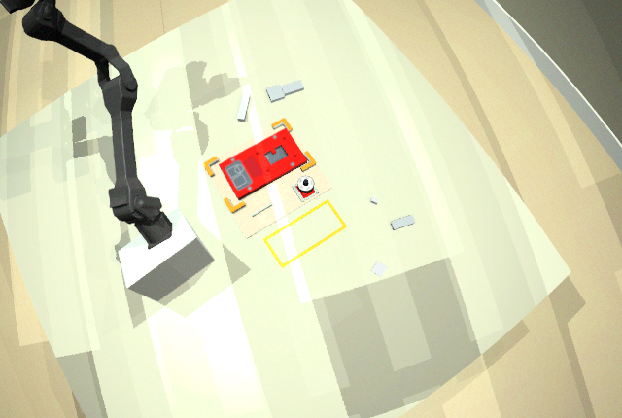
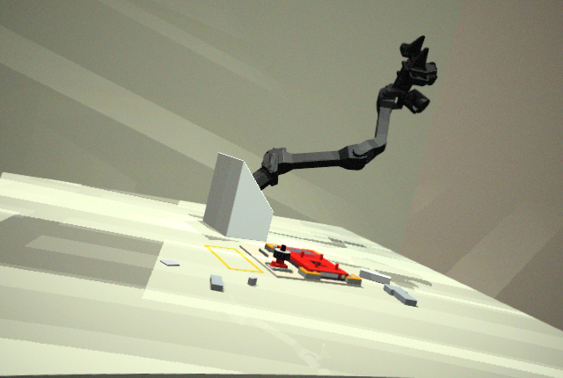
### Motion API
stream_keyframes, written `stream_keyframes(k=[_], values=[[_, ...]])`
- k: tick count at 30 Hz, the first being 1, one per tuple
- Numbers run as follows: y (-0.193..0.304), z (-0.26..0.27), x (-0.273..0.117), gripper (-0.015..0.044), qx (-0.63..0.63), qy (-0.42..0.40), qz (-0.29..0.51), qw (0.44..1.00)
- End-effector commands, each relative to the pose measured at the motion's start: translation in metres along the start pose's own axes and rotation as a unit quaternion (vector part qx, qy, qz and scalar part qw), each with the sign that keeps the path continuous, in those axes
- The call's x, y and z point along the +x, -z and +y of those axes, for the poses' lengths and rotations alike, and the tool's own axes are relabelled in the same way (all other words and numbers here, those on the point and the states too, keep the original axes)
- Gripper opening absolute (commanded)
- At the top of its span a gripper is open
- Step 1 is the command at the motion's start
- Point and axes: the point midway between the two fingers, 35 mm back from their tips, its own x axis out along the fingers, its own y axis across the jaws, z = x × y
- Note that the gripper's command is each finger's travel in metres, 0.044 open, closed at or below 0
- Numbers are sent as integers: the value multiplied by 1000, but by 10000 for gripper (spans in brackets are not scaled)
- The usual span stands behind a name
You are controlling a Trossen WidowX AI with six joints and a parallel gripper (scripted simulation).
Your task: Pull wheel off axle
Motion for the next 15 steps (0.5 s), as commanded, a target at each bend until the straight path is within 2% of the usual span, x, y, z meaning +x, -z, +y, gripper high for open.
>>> stream_keyframes(k=[1, 15], values=[[16, -21, -1, 300, 62, -2, -15, 998], [88, -70, 26, 300, 283, -40, -55, 957]])
